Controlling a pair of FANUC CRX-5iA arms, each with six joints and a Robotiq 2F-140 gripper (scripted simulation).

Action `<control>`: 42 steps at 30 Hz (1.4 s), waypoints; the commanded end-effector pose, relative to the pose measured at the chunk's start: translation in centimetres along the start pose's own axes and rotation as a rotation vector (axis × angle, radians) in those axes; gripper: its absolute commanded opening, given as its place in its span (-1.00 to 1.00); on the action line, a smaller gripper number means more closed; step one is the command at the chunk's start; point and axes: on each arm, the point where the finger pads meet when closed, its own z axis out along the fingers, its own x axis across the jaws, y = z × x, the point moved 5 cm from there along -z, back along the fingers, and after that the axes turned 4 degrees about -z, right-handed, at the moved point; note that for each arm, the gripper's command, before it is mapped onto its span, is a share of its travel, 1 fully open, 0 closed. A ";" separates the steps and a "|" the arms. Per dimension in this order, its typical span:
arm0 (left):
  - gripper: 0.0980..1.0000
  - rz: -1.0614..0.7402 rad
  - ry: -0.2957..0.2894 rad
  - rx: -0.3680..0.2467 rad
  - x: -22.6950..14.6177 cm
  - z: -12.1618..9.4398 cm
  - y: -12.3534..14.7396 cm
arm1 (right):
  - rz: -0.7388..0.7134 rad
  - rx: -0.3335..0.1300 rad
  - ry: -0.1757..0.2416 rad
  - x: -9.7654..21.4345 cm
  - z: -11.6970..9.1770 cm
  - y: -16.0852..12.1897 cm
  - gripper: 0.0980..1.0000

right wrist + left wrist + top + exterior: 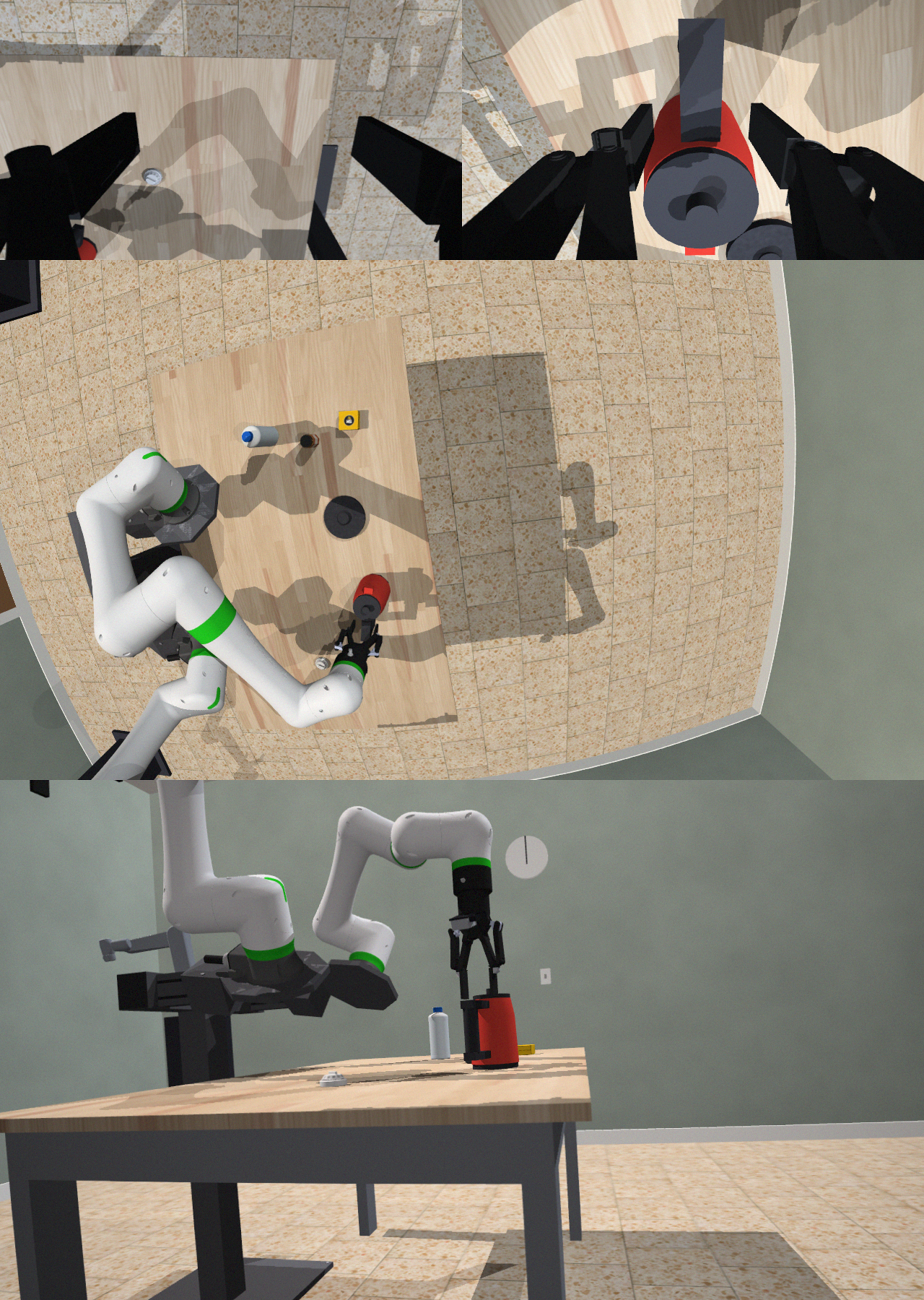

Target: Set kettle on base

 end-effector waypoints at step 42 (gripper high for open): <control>-0.06 0.000 -0.002 0.001 -0.1 4.7 0.0 | 0.000 0.002 0.001 0.0 -0.1 0.0 1.00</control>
